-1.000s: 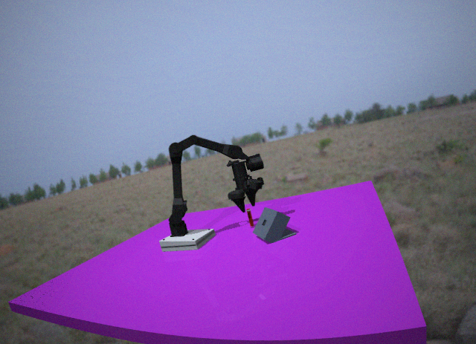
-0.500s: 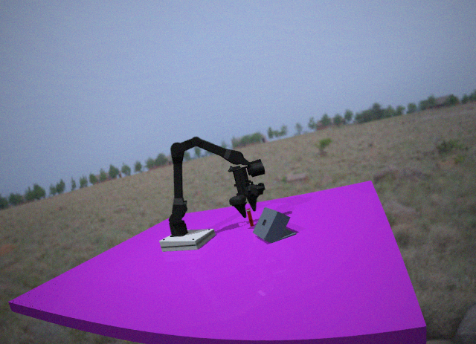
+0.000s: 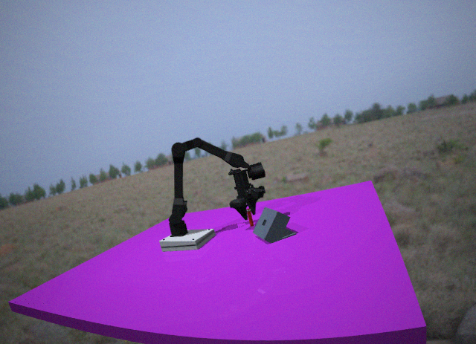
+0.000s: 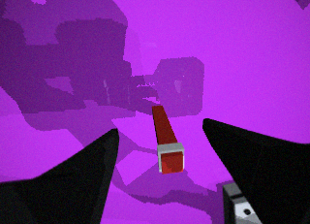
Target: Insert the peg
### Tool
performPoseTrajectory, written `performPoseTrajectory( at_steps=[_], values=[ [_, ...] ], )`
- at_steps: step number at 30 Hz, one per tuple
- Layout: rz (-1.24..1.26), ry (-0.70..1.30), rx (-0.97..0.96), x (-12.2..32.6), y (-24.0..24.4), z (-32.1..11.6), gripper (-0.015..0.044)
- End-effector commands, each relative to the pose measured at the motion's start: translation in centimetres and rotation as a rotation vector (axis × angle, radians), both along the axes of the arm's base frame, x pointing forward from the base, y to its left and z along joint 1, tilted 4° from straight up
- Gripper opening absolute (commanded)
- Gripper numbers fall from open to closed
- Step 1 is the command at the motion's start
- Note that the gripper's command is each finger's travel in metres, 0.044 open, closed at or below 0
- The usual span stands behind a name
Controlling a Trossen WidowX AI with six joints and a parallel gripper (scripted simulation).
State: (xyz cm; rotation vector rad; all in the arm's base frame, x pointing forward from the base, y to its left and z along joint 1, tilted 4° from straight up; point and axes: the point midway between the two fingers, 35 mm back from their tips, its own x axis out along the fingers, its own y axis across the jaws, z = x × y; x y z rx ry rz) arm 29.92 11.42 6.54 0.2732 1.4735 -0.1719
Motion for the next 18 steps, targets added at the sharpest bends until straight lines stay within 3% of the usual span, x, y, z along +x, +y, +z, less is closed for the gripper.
performPoseTrajectory(
  at_steps=[1,10,18],
  values=[
    [0.000,-0.001,0.001,0.03,0.02,0.06,0.0256],
    [0.000,-0.001,0.001,0.03,0.02,0.06,0.0020],
    [0.000,-0.001,0.001,0.03,0.02,0.06,0.0000]
  ],
)
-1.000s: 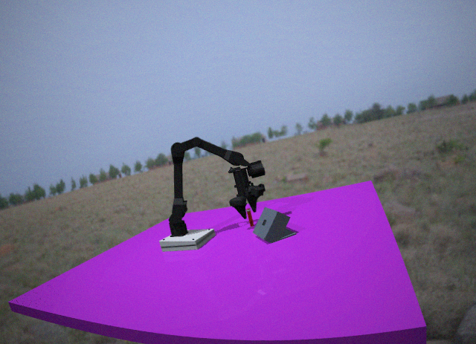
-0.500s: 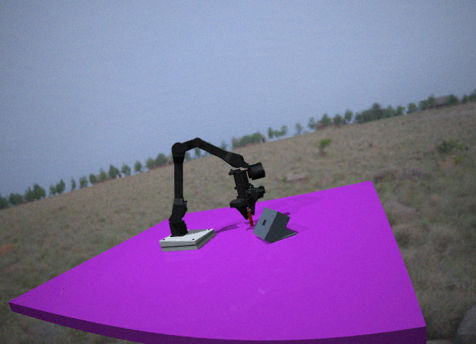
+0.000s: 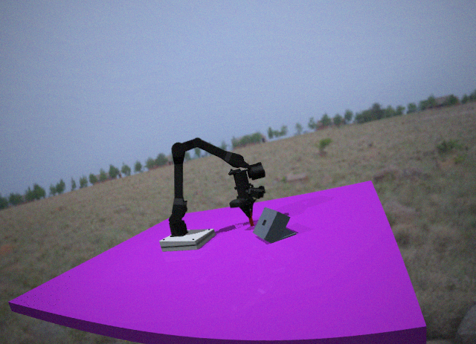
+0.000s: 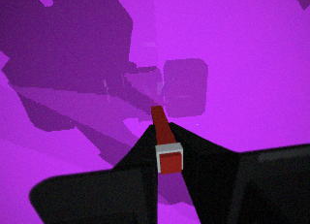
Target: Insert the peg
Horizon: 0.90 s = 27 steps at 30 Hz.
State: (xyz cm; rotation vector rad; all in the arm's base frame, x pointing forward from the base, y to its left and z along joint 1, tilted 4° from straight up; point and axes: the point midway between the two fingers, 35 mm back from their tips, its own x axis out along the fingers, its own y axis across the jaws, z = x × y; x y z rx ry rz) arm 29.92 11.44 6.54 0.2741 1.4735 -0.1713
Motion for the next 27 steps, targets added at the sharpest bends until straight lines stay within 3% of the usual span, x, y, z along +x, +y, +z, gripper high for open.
performPoseTrajectory(
  at_steps=[1,21,27],
  values=[
    [0.000,-0.001,0.000,0.0,0.0,0.1,0.0000],
    [-0.006,0.000,-0.003,-0.7,-0.3,7.7,0.0000],
    [-0.009,0.001,0.001,-0.8,-0.4,7.9,0.0000]
  ],
)
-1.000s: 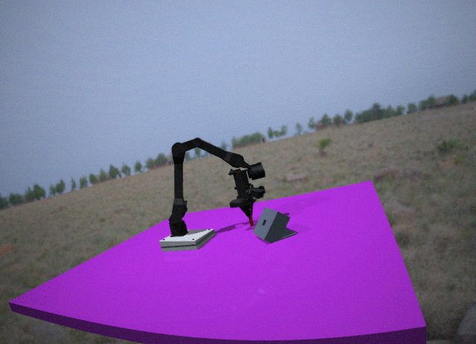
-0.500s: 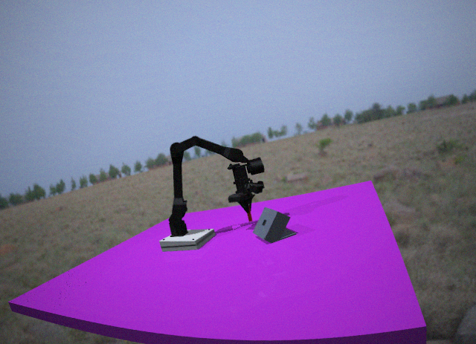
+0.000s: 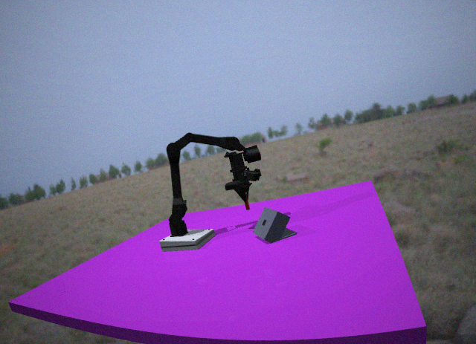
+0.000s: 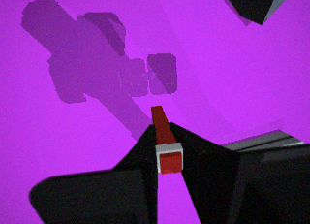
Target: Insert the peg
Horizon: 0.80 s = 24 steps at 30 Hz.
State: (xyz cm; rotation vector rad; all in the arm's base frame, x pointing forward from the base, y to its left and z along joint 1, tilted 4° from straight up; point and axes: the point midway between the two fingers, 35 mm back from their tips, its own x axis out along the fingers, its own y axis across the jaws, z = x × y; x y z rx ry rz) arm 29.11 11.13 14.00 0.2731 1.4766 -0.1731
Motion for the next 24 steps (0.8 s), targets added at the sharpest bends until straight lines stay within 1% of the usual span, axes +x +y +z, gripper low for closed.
performPoseTrajectory(
  at_steps=[1,24],
  values=[
    [-0.011,-0.002,0.004,0.1,-0.2,0.4,0.0000],
    [-0.081,0.007,0.083,0.9,-2.3,0.0,0.0000]
  ],
)
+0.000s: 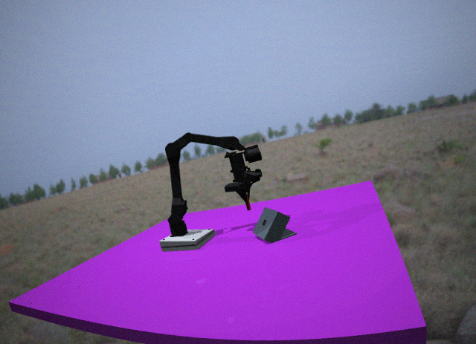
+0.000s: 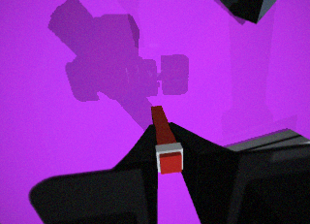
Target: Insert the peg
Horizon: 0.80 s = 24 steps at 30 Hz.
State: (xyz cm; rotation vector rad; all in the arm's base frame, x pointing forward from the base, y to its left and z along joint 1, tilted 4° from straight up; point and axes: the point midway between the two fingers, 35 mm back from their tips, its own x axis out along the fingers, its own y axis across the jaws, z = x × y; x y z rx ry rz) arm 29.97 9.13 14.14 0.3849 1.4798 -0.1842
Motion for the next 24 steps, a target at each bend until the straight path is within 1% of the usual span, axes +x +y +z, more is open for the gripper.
performPoseTrajectory(
  at_steps=[1,24],
  values=[
    [-0.008,0.001,0.018,0.1,-0.4,-0.2,0.0000],
    [-0.079,-0.003,0.098,0.9,-2.7,-0.5,0.0000]
  ],
)
